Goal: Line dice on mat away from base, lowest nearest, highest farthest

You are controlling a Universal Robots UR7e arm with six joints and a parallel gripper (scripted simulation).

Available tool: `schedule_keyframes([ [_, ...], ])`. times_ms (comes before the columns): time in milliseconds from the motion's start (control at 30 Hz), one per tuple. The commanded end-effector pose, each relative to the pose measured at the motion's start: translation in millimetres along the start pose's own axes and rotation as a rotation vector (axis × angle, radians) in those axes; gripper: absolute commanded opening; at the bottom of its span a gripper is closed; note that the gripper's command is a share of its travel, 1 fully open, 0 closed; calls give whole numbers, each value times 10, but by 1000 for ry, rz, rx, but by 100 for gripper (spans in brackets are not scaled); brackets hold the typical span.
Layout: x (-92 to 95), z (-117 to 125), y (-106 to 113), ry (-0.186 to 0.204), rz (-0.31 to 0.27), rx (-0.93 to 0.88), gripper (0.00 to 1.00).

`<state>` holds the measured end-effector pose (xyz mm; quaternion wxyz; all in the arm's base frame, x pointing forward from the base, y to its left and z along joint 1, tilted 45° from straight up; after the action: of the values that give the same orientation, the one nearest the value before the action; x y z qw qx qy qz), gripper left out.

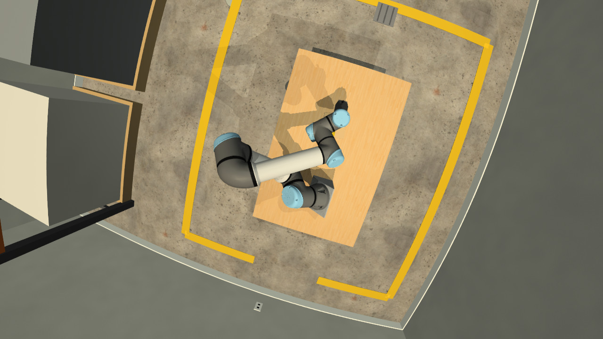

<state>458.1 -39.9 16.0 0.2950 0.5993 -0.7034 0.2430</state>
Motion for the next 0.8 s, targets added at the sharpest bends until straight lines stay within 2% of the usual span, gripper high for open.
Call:
schedule_keyframes([
  [0, -3, 2, -8, 0, 0, 1, 49],
  [367, -102, -3, 8, -3, -3, -1, 49],
  [533, -278, -4, 8, -3, -3, -1, 49],
  [767, -614, -4, 9, -2, -3, -1, 49],
])
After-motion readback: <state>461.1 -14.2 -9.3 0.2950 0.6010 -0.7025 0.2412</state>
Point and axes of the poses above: the point where the finger pads meet when closed, its own x axis back along the fingers, its own z axis across the jaws, y = z × x, the point moved 1 cm from there along x, back along the fingers, and after that the axes turned 5 degrees about -x, right-handed, at the moved point
